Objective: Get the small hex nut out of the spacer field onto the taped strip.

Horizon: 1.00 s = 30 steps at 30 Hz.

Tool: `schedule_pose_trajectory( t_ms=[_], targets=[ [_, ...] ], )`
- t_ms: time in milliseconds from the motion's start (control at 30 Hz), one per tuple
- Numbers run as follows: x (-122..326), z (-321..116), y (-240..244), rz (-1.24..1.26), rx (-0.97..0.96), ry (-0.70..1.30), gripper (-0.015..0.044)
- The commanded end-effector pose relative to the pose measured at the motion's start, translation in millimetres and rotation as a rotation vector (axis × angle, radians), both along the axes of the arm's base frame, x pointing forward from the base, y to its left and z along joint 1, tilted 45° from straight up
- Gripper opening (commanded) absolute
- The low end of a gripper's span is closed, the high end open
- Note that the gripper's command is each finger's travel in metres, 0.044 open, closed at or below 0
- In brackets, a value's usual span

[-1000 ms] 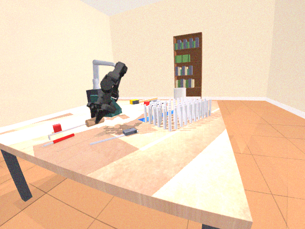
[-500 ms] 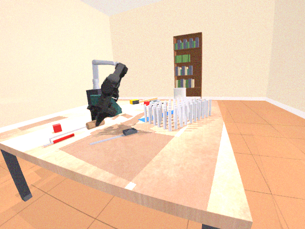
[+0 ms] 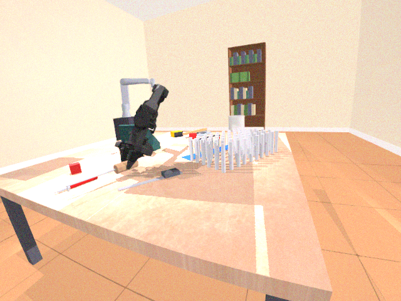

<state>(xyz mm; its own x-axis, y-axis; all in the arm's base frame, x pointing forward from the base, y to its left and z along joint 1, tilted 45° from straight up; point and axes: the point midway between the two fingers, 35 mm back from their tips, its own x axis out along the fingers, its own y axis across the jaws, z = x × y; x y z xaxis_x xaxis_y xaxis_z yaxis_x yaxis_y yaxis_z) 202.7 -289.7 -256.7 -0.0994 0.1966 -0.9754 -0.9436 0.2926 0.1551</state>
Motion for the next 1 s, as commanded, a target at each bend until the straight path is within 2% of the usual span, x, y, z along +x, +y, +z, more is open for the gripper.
schedule_pose_trajectory(
  t_ms=[0, 467, 967],
  targets=[
    [0, -3, 2, -0.006, -0.004, -0.004, 0.0],
    [0, -11, 13, -0.006, -0.003, -0.004, 0.0],
    [-1, -9, 12, 0.0, 0.001, 0.0, 0.0394]
  ],
)
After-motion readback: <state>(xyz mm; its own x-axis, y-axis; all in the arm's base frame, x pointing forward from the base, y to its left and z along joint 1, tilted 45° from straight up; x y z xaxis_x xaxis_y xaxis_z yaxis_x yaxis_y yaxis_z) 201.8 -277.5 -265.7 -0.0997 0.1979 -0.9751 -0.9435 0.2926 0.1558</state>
